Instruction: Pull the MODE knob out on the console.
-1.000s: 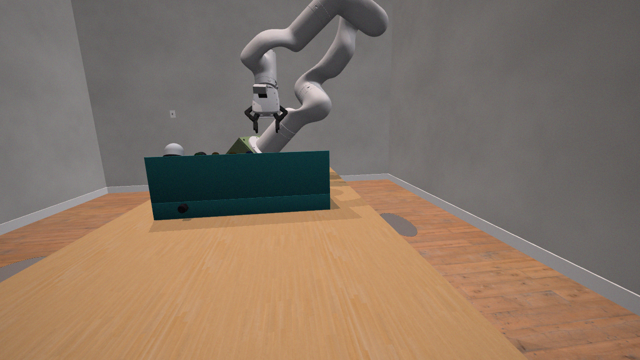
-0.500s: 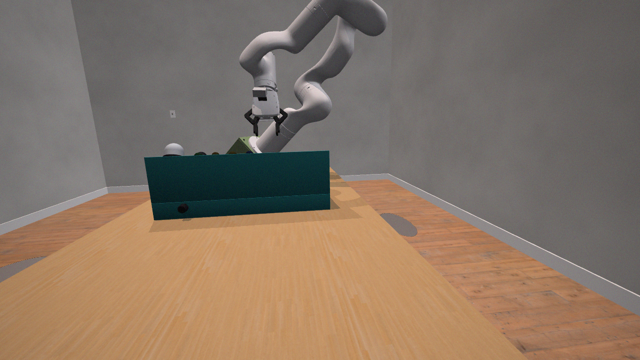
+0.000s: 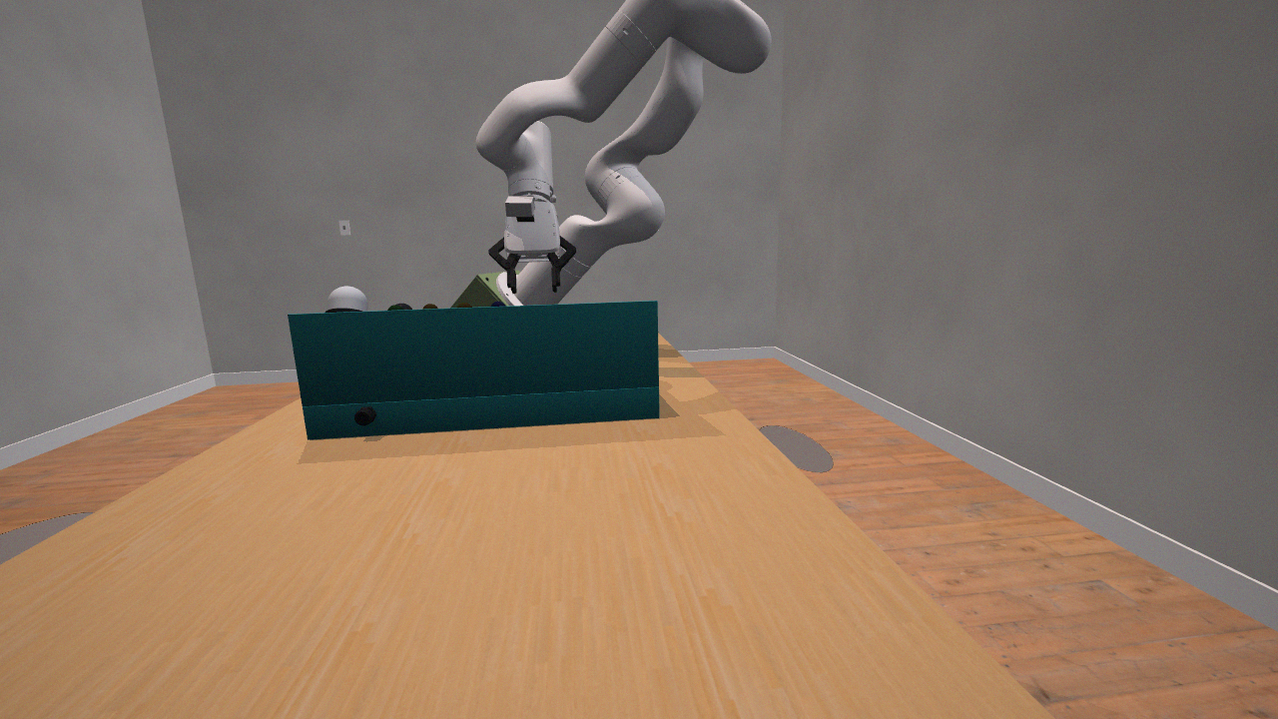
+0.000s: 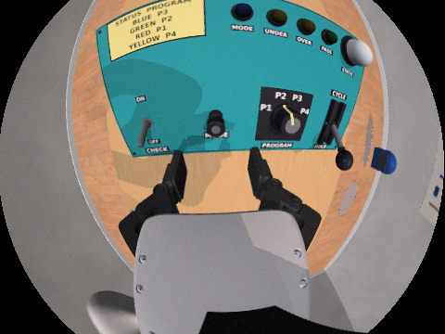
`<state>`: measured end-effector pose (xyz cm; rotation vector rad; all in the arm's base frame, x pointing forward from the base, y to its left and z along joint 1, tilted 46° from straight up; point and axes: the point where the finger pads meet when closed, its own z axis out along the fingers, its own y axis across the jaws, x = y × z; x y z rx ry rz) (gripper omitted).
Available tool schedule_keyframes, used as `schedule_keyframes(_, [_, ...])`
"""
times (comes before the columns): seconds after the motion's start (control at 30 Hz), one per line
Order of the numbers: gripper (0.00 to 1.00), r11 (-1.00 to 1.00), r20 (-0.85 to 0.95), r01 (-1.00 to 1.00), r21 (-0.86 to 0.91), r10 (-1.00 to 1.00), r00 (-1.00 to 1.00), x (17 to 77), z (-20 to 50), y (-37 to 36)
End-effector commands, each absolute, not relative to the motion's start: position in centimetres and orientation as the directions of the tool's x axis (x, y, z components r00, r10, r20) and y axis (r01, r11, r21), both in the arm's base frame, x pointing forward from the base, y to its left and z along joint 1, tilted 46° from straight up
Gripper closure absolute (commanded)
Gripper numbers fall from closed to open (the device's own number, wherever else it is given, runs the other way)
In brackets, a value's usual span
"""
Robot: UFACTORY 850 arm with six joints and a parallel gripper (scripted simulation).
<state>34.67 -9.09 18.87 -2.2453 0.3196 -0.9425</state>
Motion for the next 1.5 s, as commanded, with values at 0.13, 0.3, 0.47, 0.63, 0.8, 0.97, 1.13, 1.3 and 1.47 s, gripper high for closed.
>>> schedule_keyframes(0.13, [0.24,-0.745,0.543,0.033,-0.666,-0.455,0.705,37.3,17.2,-7.5])
schedule_keyframes(0.3, [0.24,-0.745,0.543,0.033,-0.666,-0.455,0.705,38.7,16.2,-6.6])
schedule_keyframes(0.47, [0.24,-0.745,0.543,0.033,-0.666,-0.455,0.705,39.4,15.7,-6.1])
schedule_keyframes(0.63, [0.24,-0.745,0.543,0.033,-0.666,-0.455,0.705,40.2,15.2,-5.5])
schedule_keyframes(0.8, [0.24,-0.745,0.543,0.033,-0.666,-0.455,0.705,40.6,14.9,-5.2])
schedule_keyframes(0.97, [0.24,-0.745,0.543,0.033,-0.666,-0.455,0.706,40.7,14.8,-5.2])
schedule_keyframes(1.13, [0.24,-0.745,0.543,0.033,-0.666,-0.455,0.706,40.7,14.8,-5.2])
schedule_keyframes(1.3, [0.24,-0.745,0.543,0.033,-0.666,-0.455,0.706,40.7,14.8,-5.2])
schedule_keyframes(1.47, [0.24,-0.745,0.543,0.033,-0.666,-0.455,0.706,40.8,14.8,-5.2])
